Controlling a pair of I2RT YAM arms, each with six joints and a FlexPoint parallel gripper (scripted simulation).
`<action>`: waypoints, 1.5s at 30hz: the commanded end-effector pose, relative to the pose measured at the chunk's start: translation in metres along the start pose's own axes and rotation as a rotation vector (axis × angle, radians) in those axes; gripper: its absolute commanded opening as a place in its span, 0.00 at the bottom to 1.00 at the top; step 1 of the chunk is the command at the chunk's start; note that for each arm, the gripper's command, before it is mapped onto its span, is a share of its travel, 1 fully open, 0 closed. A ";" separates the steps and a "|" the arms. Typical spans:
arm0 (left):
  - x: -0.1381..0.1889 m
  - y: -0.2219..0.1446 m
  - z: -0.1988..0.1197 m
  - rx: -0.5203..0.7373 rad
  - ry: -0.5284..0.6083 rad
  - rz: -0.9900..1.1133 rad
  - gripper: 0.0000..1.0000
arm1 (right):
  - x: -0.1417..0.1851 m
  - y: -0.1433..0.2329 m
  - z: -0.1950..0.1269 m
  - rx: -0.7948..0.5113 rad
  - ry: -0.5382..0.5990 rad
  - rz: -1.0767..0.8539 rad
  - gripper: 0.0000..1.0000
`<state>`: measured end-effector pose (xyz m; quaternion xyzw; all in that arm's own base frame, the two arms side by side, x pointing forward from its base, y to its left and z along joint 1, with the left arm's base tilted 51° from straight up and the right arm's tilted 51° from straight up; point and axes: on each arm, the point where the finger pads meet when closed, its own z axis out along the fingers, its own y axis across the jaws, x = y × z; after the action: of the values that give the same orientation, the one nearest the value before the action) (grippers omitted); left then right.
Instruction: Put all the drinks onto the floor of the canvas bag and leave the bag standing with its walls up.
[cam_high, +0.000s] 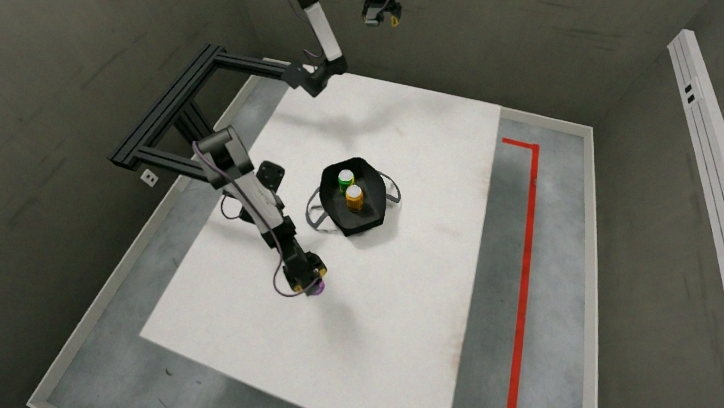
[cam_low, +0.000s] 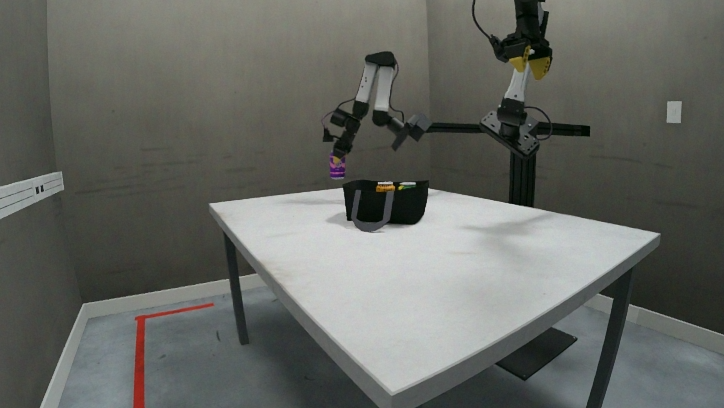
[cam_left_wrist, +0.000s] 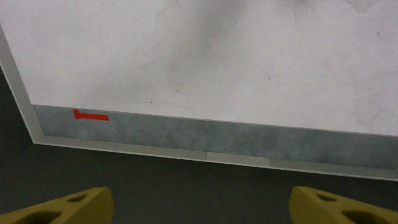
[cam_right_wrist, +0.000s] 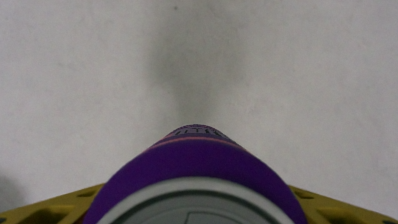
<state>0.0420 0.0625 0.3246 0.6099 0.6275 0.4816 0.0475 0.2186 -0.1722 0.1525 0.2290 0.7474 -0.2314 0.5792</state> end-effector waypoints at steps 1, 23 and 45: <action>0.002 0.001 -0.012 -0.031 0.014 -0.007 0.86 | -0.032 -0.002 -0.004 0.004 -0.095 0.006 0.67; 0.002 0.001 -0.012 -0.031 0.014 -0.007 0.86 | -0.013 0.001 -0.017 0.000 -0.012 0.005 0.67; 0.002 0.001 -0.012 -0.031 0.014 -0.007 0.86 | -0.052 -0.002 -0.058 -0.001 -0.097 0.000 0.67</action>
<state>0.0419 0.0625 0.3246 0.6099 0.6275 0.4816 0.0475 0.1894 -0.1446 0.1817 0.2257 0.7466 -0.2300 0.5821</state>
